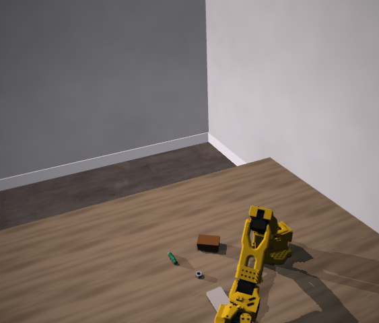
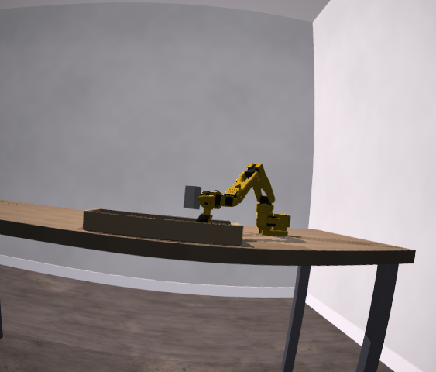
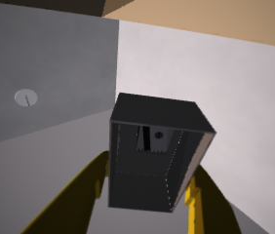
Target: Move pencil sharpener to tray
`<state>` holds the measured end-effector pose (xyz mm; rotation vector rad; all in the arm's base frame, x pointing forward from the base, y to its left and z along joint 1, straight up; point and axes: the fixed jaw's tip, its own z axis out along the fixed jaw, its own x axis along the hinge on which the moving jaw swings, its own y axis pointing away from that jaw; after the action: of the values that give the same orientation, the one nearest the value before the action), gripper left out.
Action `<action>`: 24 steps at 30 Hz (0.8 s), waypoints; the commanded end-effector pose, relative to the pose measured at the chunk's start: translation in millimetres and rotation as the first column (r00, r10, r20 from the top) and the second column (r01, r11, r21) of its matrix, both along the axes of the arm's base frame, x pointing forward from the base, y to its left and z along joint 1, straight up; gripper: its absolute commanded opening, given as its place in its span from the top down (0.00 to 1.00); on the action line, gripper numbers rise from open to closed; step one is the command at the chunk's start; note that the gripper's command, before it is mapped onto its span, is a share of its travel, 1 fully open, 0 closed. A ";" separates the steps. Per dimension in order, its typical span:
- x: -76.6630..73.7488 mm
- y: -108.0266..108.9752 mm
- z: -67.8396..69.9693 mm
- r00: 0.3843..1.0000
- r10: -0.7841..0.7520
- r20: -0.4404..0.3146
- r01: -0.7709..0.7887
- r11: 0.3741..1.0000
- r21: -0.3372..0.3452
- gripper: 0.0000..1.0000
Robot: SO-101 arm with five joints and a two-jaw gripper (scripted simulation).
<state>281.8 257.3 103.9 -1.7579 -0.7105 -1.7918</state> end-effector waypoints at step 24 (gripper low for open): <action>1.4 -4.1 1.0 0.999 -0.012 0.045 0.010 0.998 0.055 0.79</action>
<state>280.1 256.5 104.3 -1.6911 -0.6820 -1.8366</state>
